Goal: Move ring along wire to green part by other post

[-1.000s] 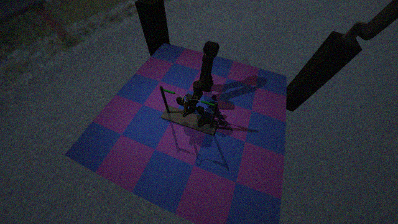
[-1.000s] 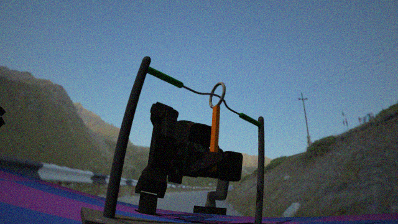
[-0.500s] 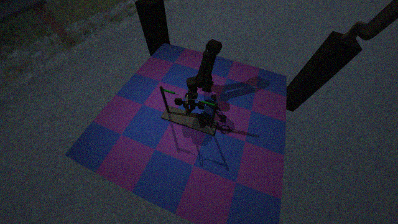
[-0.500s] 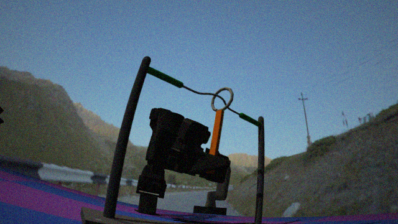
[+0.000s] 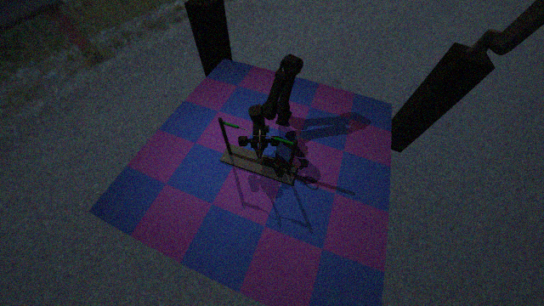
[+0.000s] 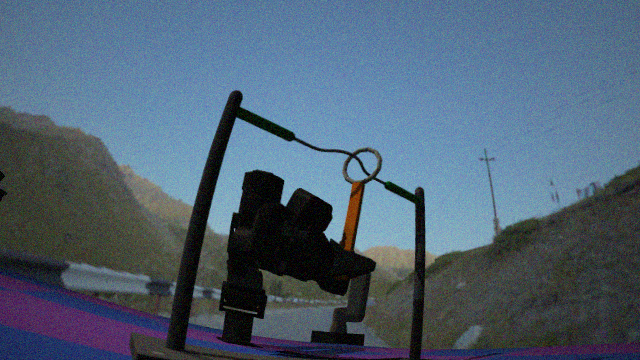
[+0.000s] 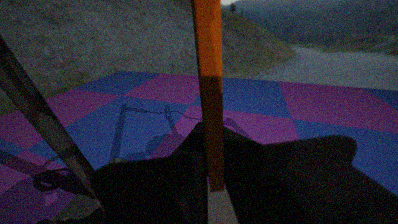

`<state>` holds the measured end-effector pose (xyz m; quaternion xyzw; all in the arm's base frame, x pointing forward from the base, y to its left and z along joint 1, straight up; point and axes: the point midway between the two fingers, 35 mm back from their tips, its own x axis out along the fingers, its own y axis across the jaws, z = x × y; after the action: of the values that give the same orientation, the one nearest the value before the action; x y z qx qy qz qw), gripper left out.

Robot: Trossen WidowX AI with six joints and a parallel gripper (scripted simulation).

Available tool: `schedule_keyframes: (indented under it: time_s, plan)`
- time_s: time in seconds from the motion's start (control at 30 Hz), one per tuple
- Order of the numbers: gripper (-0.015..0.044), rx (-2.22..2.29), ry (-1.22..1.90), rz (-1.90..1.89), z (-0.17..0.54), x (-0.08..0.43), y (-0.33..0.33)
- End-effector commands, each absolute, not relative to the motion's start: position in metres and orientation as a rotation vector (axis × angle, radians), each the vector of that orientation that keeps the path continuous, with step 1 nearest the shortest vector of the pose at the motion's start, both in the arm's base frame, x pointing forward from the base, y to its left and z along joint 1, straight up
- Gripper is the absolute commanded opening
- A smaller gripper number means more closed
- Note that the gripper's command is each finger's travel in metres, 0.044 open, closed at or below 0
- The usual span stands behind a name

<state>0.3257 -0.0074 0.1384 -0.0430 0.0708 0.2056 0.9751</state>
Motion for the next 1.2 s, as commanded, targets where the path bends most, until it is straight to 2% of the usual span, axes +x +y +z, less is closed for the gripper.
schedule_keyframes:
  time_s: [0.0, 1.17]
  plan:
    - [-0.0150, -0.096, 0.137, 0.432, 0.139, 0.324, -0.005]
    - [-0.0150, -0.020, 0.220, 0.100, 0.140, 0.302, 0.033]
